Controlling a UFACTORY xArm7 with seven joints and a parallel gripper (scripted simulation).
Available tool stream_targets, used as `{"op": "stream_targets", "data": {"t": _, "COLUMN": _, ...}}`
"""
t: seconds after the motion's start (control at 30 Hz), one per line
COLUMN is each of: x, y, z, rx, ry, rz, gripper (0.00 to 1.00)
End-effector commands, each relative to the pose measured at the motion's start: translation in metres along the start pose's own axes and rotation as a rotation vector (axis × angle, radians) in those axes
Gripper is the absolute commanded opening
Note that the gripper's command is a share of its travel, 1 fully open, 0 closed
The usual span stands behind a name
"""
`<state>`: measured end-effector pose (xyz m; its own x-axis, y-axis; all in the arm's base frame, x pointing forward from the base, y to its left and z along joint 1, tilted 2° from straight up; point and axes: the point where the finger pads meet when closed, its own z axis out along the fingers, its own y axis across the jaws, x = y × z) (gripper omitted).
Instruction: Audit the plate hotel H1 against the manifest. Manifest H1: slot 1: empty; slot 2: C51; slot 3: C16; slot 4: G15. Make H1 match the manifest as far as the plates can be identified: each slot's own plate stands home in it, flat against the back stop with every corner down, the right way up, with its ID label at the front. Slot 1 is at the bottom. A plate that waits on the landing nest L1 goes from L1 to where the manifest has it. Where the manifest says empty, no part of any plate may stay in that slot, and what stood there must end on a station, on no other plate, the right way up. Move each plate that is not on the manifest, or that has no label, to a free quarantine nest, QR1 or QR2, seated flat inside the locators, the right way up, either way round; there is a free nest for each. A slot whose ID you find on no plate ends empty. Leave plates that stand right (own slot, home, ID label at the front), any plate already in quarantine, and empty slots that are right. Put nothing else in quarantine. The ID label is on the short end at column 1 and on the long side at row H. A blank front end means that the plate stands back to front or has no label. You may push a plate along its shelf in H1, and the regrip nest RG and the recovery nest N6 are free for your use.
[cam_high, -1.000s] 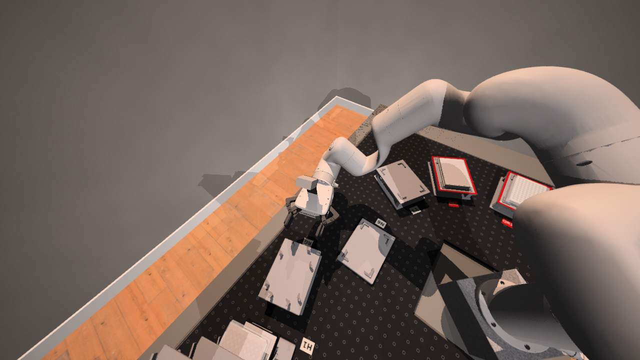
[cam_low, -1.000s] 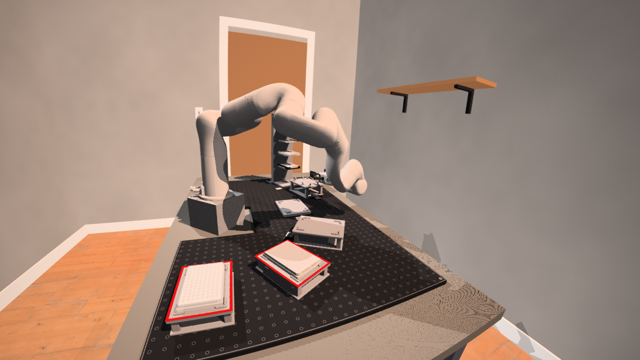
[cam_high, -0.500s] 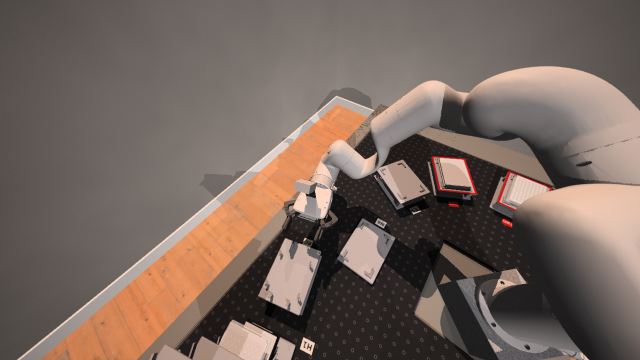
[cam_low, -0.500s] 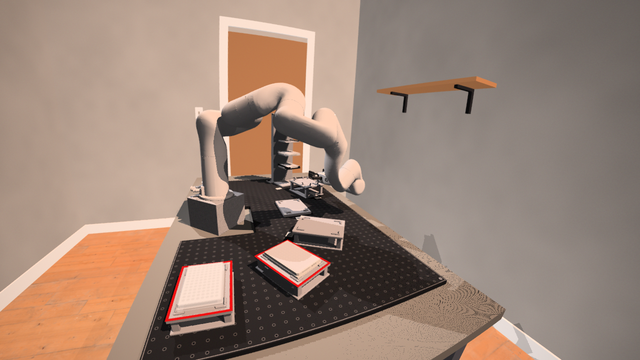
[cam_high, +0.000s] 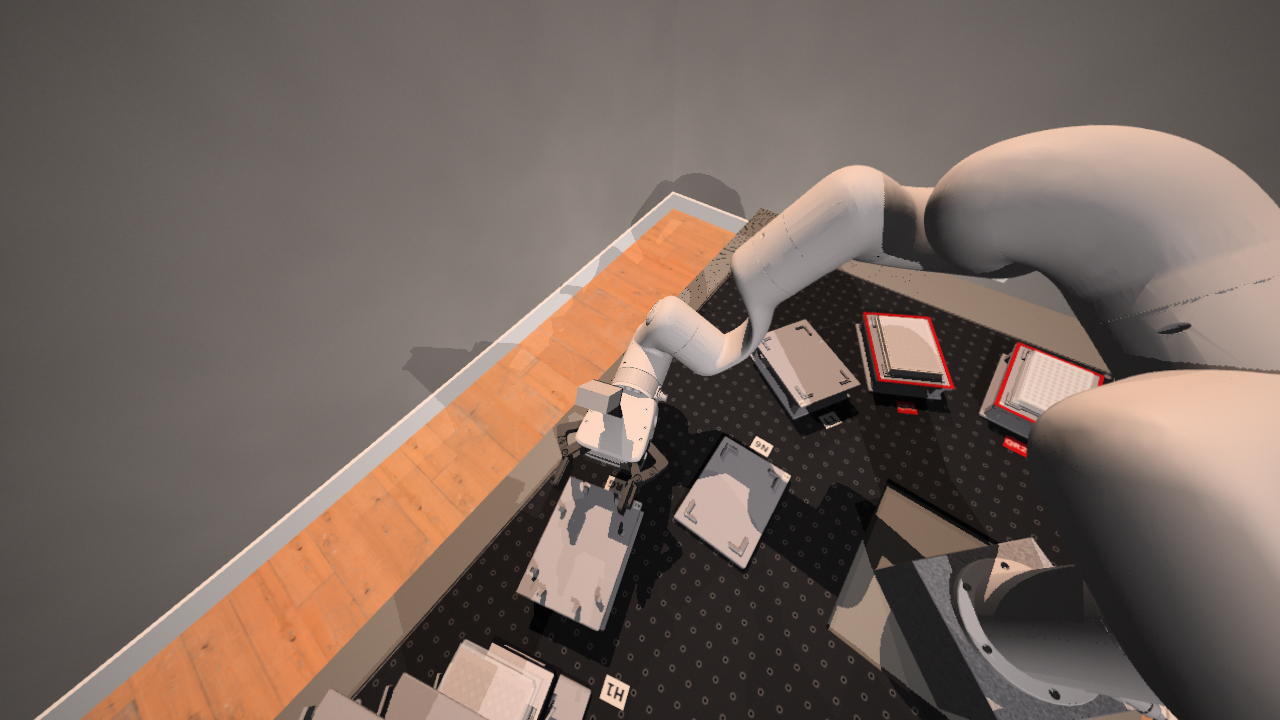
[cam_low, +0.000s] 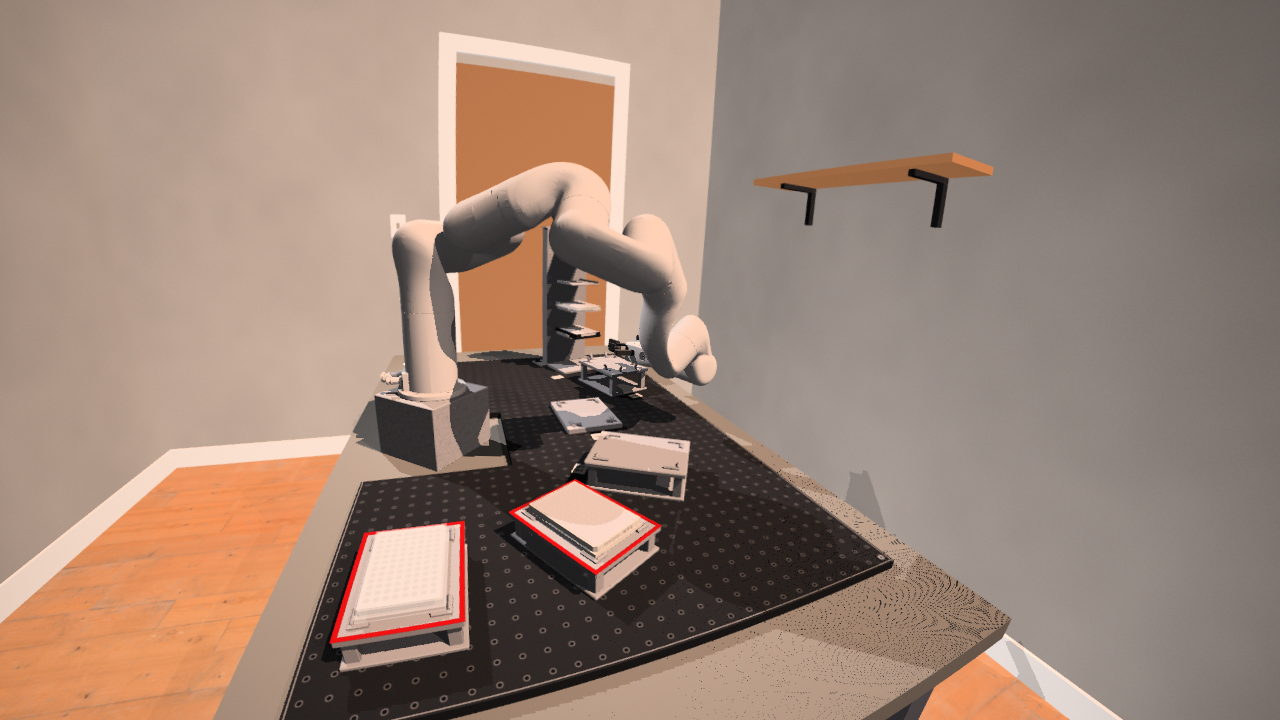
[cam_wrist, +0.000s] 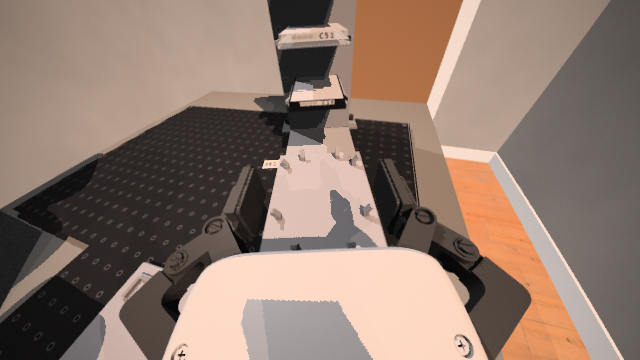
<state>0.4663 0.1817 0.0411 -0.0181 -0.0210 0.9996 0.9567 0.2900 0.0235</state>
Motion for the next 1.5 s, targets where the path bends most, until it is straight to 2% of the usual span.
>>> {"op": "stream_targets", "data": {"t": 0.0, "x": 0.001, "y": 0.001, "z": 0.005, "rx": -0.001, "ry": -0.002, "rz": -0.004, "gripper": 1.00}}
{"op": "stream_targets", "data": {"t": 1.03, "x": 0.001, "y": 0.001, "z": 0.082, "rx": -0.001, "ry": -0.001, "rz": -0.004, "gripper": 1.00}}
{"op": "stream_targets", "data": {"t": 1.47, "x": 0.001, "y": 0.001, "z": 0.087, "rx": -0.001, "ry": -0.001, "rz": -0.004, "gripper": 1.00}}
